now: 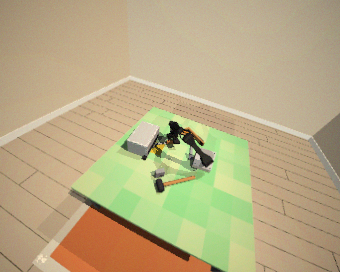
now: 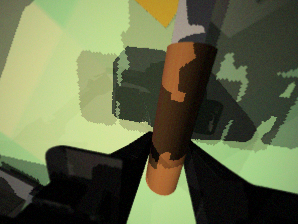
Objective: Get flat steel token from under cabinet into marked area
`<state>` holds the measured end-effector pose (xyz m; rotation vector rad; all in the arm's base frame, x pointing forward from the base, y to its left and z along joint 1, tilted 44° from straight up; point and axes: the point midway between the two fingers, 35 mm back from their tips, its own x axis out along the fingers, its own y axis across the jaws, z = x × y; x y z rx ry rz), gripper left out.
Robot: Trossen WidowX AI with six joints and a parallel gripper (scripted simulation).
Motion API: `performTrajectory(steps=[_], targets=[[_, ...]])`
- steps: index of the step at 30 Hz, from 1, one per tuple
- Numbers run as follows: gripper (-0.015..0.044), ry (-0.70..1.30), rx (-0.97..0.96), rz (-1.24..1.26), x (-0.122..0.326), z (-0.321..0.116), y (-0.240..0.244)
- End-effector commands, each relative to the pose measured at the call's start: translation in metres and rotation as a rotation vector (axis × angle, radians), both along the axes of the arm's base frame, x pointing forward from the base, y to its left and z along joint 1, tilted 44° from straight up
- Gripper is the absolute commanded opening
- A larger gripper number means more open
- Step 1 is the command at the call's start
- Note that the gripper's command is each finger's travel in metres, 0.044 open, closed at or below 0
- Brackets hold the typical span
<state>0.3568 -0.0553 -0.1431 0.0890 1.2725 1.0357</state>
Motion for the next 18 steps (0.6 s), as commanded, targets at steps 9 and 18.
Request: performTrajectory(steps=[9,18], targets=[[0.0,0.004,0.006,0.0,-0.0084,0.0067,0.0082],[0.0,0.005,0.006,0.0,-0.0136,0.0117,0.0133]])
